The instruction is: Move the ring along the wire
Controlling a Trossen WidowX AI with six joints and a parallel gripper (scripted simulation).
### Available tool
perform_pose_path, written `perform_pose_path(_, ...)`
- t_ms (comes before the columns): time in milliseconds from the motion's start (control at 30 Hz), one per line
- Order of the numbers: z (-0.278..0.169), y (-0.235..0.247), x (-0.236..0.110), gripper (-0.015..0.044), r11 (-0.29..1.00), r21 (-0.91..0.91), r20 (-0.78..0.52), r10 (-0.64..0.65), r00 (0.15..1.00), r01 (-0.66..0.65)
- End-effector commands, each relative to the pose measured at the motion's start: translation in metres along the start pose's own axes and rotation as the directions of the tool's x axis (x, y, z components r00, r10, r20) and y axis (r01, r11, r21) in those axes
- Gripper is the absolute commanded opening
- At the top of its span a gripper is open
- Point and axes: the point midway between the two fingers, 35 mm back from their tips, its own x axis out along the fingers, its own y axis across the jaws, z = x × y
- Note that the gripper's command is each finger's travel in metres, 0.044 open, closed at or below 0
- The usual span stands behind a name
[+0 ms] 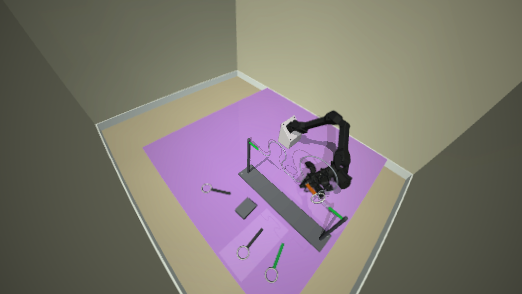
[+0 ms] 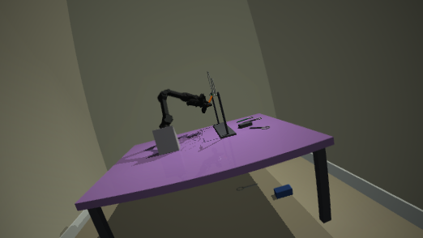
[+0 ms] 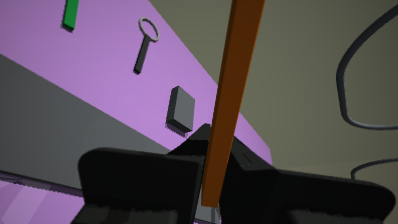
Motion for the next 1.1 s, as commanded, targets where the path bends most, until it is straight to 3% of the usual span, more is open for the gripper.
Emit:
perform_pose_path(0,0.002,-0.015,-0.003,-0.0150,0.997,-0.058,0.009,-0.042,0.999,0.043)
perform_pose_path(1067,0.022,-0.086,-0.014,-0.0150,0.846,-0.461,0.077,-0.264,0.962,0.269)
